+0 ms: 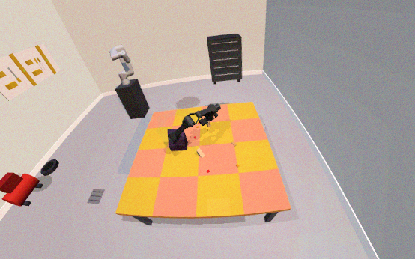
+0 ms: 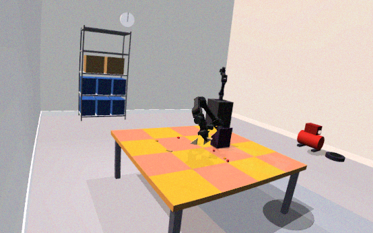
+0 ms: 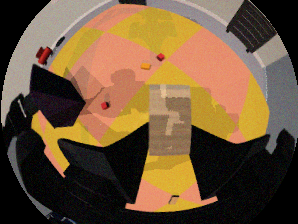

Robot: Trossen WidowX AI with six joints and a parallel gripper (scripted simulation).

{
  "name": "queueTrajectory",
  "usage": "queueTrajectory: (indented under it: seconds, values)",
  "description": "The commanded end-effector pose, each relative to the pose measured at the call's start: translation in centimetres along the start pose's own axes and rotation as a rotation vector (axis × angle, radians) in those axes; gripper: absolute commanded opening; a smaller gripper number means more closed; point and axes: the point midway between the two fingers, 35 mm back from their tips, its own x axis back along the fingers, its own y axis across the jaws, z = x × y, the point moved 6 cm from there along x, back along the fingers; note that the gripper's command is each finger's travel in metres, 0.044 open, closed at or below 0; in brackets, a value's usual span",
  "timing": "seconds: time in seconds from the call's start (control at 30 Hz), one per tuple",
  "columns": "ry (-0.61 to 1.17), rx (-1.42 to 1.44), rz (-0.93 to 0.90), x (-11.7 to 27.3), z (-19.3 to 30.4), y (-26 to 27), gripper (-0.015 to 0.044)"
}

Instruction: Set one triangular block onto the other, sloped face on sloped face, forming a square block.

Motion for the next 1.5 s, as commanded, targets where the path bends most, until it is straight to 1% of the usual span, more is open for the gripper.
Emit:
queueTrajectory:
  seconds: [0.0, 0.73, 1.47]
  values:
    - [0.004, 0.008, 0.000, 0.9, 1.4, 0.7, 0.0000]
    - [0.012, 0.045, 0.000, 6.1, 9.3, 6.0, 0.0000]
    - [0.026, 0.075, -0.007, 10.0, 15.7, 13.5, 0.0000]
